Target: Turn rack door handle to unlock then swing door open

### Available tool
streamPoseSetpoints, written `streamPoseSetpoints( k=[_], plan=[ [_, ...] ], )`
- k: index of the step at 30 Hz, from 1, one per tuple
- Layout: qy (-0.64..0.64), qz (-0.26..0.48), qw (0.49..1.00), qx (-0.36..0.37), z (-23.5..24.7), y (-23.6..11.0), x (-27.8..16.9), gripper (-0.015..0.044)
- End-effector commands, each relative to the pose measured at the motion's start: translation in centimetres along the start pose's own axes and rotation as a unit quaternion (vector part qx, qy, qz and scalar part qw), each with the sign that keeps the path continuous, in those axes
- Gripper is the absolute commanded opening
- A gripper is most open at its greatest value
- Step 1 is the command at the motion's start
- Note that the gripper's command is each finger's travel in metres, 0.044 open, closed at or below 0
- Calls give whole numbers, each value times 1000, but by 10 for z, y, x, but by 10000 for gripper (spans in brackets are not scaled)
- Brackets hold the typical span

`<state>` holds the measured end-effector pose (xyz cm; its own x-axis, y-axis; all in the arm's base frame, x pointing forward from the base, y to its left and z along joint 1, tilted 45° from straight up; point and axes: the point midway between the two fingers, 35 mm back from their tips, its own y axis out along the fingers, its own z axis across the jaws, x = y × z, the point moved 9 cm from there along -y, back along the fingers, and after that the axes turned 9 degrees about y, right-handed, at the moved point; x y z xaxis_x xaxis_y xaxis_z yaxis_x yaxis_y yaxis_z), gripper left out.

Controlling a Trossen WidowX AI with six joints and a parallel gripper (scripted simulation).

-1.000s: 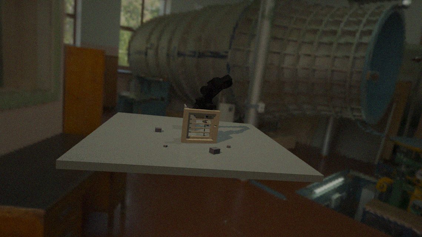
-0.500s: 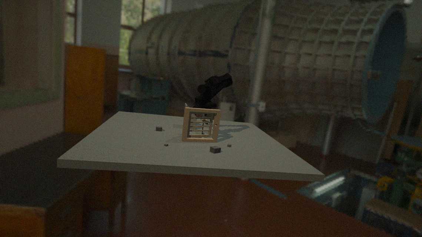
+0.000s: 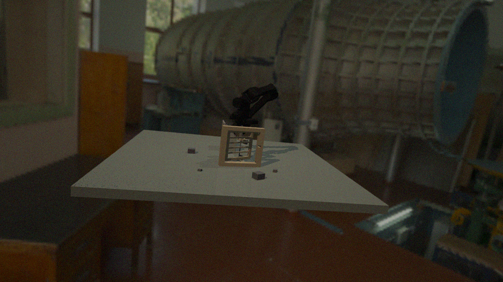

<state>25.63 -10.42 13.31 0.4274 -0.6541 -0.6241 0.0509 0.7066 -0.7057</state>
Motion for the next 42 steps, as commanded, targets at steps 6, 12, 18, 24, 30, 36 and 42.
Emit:
streamPoseSetpoints(
  k=[6, 12, 18, 24, 30, 36, 42],
  plan=[
    [-83, -3, 997, 2, -17, 0, 8, 16],
    [-124, -4, 992, 2, -28, 0, 15, 16],
    [-164, -4, 986, 1, -39, 0, 22, 16],
    [-206, -4, 978, 1, -49, 0, 31, 16],
    [-249, -4, 968, 0, -60, 0, 40, 16],
    [-291, -5, 957, 0, -69, 0, 51, 16],
    [-334, -5, 943, -1, -77, 0, 62, 16]
  ],
)
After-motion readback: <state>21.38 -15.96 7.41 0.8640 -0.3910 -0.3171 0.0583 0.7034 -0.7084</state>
